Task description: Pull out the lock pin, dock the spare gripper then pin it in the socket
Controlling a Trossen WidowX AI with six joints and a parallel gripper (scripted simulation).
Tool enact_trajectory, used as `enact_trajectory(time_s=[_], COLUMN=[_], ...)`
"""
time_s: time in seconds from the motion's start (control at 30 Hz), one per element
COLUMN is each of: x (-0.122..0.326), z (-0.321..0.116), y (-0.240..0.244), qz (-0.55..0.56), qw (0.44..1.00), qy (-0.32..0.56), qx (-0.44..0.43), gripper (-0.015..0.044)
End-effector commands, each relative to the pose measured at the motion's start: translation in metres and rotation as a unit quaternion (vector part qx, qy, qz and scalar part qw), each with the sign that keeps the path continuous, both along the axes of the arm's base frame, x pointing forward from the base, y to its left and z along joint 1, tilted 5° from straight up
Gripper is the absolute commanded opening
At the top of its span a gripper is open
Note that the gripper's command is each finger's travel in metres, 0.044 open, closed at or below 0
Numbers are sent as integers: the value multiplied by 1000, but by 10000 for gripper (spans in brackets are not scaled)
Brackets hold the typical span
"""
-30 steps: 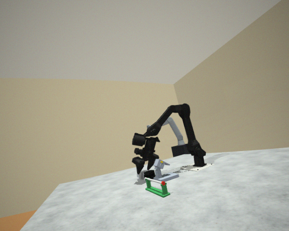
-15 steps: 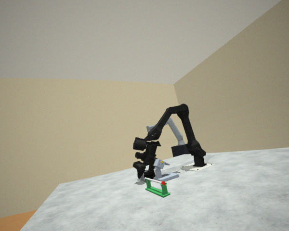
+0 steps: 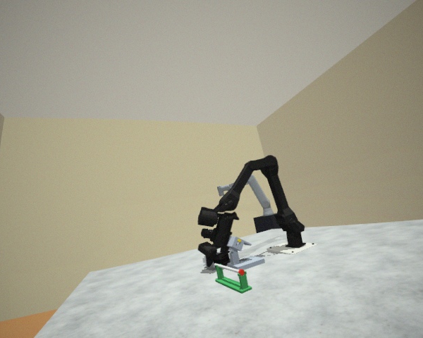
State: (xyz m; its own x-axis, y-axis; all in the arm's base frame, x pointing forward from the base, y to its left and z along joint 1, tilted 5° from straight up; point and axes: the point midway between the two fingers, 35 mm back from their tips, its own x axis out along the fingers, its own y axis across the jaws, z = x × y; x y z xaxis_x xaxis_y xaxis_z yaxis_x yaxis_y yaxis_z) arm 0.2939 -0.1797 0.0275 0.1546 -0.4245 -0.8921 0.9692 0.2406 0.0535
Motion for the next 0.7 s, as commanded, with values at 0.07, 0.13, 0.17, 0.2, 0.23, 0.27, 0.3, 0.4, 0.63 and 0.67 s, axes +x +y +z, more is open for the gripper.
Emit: enact_trajectory(time_s=[0.07,0.13,0.17,0.2,0.23,0.27,0.3,0.4,0.63,0.67], x=[0,0,0,0,0,0,0,1,4,4], z=[-1,-1,-1,-1,-1,-1,-1,3,30,35], y=[0,0,0,0,0,0,0,-1,-5,-5], qz=[-3,-3,-3,-3,-3,-3,-3,-3,-3,-3], qw=[1000,1000,1000,1000,1000,1000,1000,1000,1000,1000], qy=[0,0,0,0,0,0,0,0,0,0], qx=[-1,-1,-1,-1,-1,-1,-1,-1,-1,-1], gripper=[243,230,223,216,210,203,177,98,0,0])
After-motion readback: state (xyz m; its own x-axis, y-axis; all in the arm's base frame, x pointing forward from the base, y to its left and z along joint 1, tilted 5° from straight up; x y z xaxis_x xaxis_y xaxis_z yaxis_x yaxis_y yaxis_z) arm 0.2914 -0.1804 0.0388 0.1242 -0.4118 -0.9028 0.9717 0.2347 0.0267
